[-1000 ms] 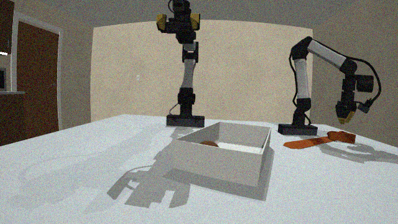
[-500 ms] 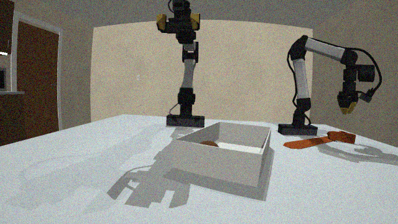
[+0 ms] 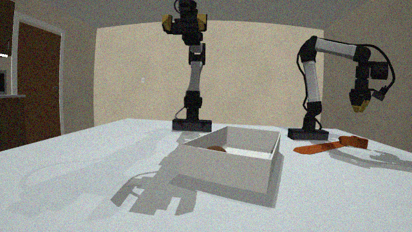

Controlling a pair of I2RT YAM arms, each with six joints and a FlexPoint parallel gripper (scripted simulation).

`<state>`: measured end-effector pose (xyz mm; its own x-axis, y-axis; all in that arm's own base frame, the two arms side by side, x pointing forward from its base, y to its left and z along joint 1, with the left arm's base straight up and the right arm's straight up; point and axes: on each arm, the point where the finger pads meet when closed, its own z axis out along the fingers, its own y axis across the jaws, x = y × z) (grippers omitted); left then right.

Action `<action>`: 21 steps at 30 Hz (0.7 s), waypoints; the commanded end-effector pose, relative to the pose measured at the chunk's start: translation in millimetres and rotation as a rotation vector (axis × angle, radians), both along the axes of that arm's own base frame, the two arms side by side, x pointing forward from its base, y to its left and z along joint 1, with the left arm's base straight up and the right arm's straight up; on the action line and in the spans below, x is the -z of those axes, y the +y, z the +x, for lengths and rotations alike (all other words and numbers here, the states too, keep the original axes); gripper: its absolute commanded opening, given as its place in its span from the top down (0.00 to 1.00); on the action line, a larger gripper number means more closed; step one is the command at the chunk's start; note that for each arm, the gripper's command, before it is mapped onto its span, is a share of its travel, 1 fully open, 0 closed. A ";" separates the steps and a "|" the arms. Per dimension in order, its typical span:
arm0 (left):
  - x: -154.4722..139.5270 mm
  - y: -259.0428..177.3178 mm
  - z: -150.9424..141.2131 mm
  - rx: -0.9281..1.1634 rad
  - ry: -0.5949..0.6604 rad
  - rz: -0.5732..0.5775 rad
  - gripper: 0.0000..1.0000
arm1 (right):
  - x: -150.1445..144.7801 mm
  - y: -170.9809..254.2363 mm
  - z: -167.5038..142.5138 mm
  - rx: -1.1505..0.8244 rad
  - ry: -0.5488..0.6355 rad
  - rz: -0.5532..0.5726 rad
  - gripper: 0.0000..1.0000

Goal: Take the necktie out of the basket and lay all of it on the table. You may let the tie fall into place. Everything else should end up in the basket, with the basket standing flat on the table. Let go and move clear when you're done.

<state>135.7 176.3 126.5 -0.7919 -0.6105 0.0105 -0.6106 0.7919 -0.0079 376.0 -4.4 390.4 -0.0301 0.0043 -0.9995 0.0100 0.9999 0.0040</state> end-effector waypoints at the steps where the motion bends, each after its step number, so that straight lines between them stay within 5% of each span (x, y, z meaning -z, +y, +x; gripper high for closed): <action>1: -10.9 -0.9 -2.1 0.008 -0.003 0.014 0.00 | 0.0 0.0 0.0 0.000 0.000 0.000 0.00; 21: -41.3 -21.0 25.2 0.068 -0.176 0.075 0.00 | 0.0 0.0 0.0 0.000 0.000 0.000 0.00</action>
